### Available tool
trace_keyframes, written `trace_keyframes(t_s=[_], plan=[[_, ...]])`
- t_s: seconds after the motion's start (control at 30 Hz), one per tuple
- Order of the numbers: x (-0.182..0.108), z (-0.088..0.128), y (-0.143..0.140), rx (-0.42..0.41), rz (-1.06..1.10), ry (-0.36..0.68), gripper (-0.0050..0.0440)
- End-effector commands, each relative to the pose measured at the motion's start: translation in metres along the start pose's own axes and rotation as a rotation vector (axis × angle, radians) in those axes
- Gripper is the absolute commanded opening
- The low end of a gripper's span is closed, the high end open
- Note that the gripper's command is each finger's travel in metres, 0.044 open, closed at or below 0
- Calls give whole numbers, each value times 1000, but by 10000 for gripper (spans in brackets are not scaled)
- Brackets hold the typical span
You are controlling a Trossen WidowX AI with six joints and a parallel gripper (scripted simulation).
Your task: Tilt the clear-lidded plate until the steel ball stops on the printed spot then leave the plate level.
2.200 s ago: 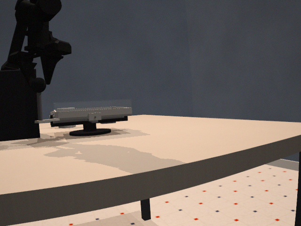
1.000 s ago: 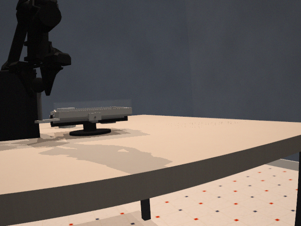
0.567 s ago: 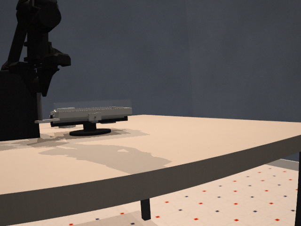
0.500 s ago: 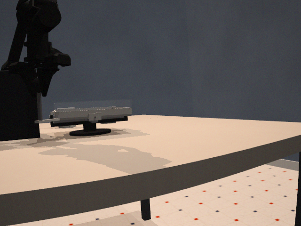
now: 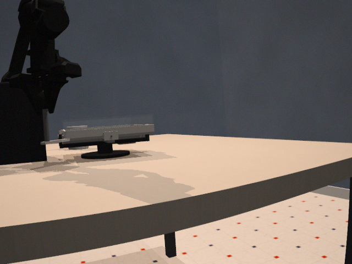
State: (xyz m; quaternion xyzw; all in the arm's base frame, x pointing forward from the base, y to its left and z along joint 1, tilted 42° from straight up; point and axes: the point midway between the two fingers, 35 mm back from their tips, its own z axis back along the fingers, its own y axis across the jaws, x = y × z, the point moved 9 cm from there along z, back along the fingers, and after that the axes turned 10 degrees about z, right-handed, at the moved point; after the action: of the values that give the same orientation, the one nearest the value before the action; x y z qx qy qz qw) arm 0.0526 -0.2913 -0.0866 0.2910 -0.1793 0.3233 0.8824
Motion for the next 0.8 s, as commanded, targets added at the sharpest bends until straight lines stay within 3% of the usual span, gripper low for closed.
trace_keyframes(t_s=[0.0,0.77], plan=[[3,1,6,1,-7,-5,150],[1,0,-4,-6,-7,-2,150]])
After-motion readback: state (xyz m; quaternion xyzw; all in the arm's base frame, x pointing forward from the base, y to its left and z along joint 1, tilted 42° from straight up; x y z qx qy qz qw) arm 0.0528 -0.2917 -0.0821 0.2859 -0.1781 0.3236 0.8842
